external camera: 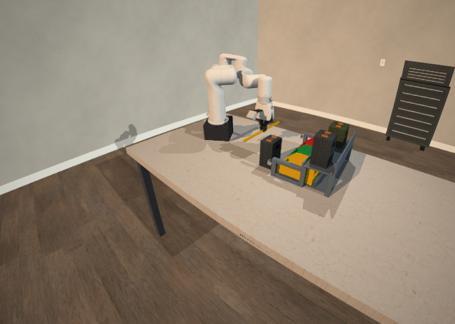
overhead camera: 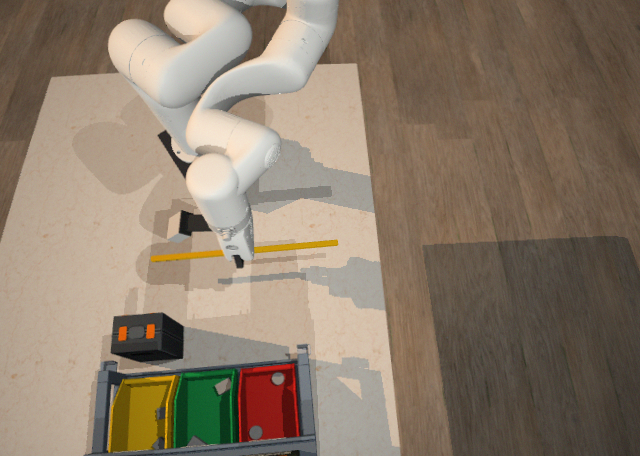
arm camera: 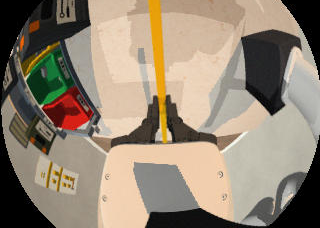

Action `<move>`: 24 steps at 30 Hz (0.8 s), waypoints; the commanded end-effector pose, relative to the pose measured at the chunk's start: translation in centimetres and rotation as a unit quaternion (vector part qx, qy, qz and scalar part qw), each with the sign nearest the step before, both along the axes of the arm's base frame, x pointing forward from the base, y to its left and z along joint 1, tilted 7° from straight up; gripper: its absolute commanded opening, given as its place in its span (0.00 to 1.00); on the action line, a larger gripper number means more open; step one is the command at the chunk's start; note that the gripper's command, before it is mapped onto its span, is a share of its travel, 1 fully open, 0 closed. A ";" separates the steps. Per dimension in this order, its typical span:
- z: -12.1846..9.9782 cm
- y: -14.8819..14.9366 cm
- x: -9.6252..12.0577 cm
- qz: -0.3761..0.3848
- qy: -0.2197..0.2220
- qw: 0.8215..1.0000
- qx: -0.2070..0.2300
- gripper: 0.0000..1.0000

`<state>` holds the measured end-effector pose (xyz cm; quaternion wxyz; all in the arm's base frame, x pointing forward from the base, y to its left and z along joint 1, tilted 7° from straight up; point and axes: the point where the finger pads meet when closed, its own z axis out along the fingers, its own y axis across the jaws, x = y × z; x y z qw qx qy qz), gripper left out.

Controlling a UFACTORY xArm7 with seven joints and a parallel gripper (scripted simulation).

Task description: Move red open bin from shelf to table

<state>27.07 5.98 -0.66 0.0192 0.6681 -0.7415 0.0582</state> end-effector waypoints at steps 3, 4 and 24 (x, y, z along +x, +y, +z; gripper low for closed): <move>-1.8 -0.2 0.1 0.000 -0.001 1.000 0.001 0.00; -1.8 -0.2 0.1 0.000 -0.001 1.000 0.001 0.00; -3.7 -0.4 0.2 0.000 -0.001 1.000 0.000 0.00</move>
